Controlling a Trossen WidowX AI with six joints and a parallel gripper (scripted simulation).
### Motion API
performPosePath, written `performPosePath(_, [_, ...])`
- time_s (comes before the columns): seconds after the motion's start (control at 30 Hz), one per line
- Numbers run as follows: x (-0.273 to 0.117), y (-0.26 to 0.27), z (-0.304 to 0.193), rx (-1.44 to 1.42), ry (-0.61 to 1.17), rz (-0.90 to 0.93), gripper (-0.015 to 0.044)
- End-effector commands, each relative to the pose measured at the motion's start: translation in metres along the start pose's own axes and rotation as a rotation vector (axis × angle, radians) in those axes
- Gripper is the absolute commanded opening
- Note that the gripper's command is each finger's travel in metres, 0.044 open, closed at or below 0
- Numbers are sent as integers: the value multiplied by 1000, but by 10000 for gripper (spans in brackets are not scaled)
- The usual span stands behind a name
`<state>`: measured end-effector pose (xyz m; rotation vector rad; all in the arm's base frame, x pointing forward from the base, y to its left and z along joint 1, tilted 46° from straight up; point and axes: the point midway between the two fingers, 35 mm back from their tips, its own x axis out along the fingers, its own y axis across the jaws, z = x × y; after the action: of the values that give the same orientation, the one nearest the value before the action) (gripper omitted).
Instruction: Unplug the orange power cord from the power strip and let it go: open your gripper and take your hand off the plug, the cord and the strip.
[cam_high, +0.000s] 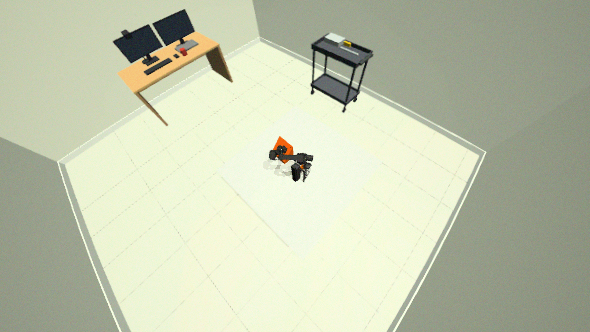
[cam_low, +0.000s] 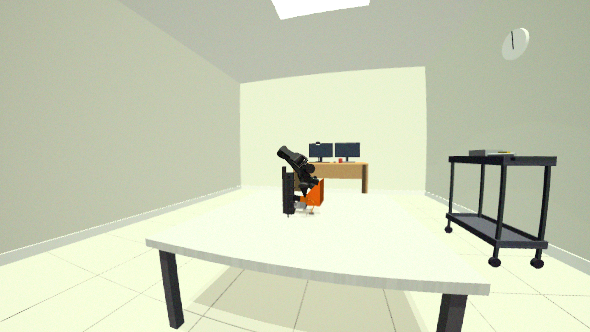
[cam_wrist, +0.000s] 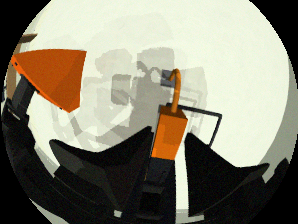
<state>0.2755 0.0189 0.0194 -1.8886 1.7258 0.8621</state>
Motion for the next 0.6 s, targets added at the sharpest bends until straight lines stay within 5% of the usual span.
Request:
performPosePath(0.0, [4,1,-1,-3,6,4,160])
performPosePath(0.57, [2,0,1,0,0,1,0])
